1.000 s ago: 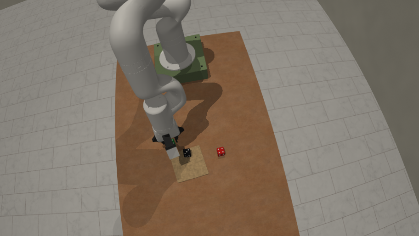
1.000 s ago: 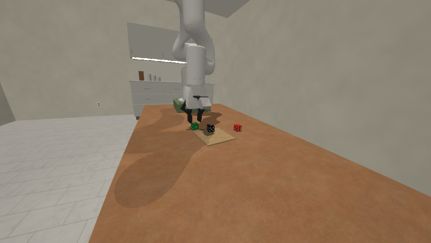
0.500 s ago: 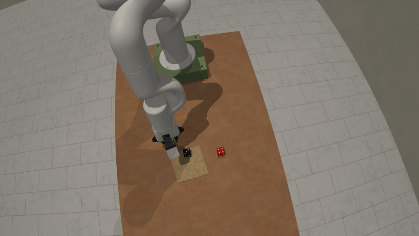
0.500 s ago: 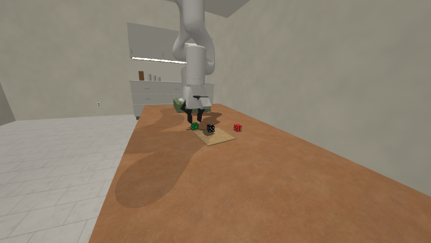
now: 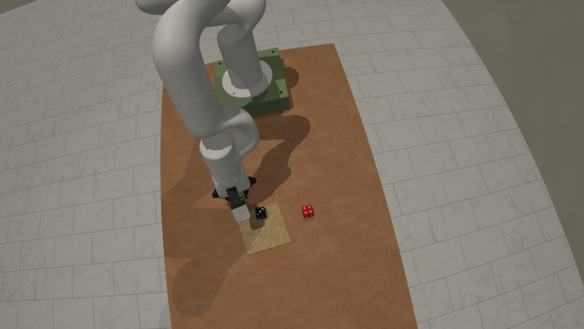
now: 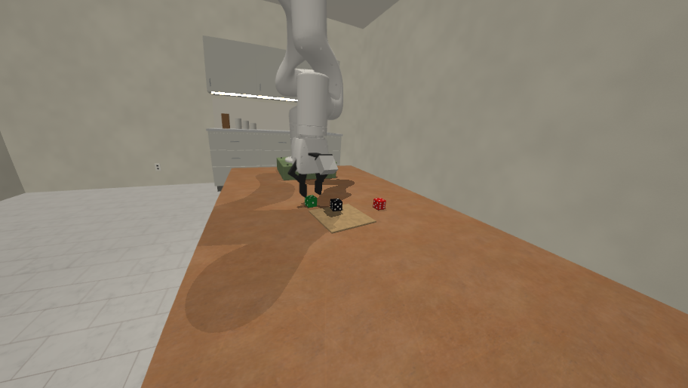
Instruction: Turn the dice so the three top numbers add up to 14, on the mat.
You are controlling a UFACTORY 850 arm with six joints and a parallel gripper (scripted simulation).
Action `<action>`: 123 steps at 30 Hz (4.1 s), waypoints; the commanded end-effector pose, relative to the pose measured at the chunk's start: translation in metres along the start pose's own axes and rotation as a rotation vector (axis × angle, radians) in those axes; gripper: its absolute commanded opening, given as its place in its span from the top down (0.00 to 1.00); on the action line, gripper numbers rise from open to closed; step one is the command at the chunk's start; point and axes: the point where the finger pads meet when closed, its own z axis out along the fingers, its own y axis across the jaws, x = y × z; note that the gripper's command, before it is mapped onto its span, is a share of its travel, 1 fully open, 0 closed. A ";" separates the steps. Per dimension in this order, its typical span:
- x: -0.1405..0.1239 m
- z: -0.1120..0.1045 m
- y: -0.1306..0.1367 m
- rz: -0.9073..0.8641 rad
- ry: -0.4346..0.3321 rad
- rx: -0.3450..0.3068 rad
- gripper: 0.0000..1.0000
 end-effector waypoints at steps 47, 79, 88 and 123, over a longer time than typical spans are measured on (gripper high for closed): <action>0.001 0.034 0.000 0.000 0.001 -0.001 0.53; 0.001 0.034 0.000 0.000 0.001 -0.001 0.73; 0.001 0.034 0.000 0.000 0.001 -0.001 0.73; 0.001 0.022 0.000 0.000 0.001 -0.001 0.73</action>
